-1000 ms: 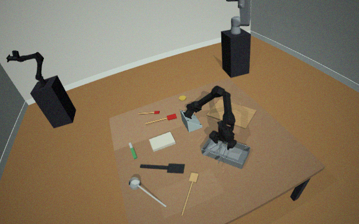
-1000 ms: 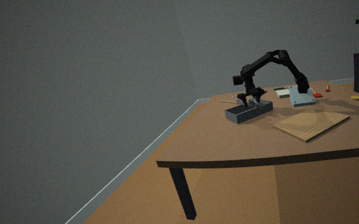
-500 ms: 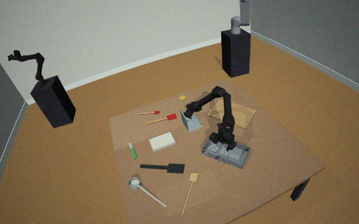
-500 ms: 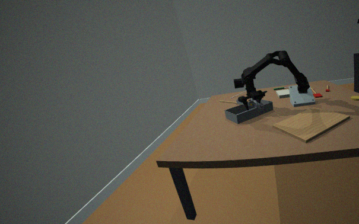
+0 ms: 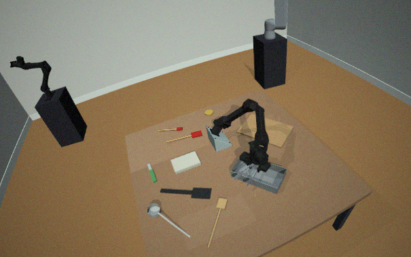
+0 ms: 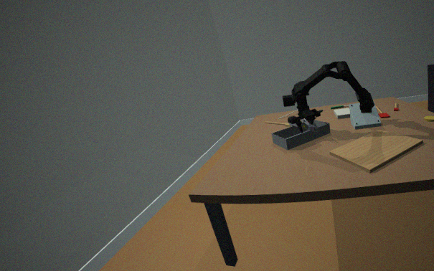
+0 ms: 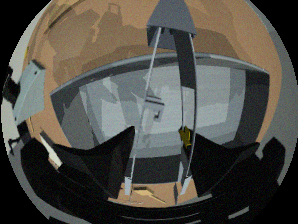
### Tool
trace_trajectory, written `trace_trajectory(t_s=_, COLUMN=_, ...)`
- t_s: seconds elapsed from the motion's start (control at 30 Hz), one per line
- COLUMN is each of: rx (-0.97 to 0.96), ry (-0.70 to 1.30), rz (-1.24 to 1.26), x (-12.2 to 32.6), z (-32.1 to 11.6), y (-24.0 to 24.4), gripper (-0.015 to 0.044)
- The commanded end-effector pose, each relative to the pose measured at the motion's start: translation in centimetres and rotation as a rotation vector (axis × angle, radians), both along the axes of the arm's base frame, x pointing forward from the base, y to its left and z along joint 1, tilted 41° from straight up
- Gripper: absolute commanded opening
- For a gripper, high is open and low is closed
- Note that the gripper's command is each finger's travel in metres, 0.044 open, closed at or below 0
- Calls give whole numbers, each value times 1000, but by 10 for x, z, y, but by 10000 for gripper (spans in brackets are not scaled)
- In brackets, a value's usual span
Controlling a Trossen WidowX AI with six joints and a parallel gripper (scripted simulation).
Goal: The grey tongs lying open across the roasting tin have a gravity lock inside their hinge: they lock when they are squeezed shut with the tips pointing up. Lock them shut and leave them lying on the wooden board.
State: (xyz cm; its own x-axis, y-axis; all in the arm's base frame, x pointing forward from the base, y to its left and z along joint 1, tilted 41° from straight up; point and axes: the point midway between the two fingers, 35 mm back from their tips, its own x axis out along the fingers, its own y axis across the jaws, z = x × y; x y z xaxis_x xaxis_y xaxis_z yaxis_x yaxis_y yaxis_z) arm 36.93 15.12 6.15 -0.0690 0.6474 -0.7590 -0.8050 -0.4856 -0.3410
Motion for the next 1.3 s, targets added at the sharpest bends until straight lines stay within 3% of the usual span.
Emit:
trace_trajectory(t_s=0.0, rx=0, ry=-3, rz=1, x=0, z=0, y=0, gripper=235)
trace_trajectory(t_s=1.1, rx=0, ry=-3, rz=1, x=0, z=0, y=0, gripper=15)
trace_trajectory(t_s=1.27, rx=0, ry=-3, rz=1, x=0, z=0, y=0, gripper=-116)
